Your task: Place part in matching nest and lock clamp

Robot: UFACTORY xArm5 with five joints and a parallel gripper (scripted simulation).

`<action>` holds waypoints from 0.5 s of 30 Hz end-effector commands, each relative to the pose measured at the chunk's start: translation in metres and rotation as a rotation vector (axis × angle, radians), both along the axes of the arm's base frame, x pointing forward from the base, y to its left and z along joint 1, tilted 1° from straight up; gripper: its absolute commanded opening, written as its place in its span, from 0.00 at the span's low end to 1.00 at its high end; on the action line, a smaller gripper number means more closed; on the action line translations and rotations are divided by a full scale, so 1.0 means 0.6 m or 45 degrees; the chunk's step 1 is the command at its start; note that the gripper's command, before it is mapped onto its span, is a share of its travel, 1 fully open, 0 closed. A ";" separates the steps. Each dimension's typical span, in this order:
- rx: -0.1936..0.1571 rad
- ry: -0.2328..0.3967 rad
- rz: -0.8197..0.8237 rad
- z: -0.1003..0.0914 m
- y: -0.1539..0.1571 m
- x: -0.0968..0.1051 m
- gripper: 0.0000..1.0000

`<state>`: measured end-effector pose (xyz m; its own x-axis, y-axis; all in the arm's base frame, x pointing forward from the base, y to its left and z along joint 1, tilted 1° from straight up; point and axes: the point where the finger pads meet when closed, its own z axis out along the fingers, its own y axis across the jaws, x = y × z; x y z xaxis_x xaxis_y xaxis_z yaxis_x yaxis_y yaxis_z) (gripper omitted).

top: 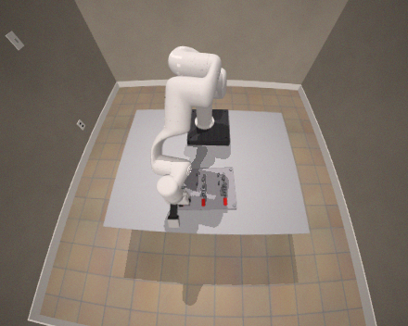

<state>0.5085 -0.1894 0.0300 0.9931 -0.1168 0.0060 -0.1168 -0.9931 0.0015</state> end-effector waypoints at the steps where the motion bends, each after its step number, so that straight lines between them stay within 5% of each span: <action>1: -0.002 -0.005 0.000 0.003 -0.001 0.002 0.00; 15: -0.002 -0.005 0.000 -0.001 -0.001 0.002 0.00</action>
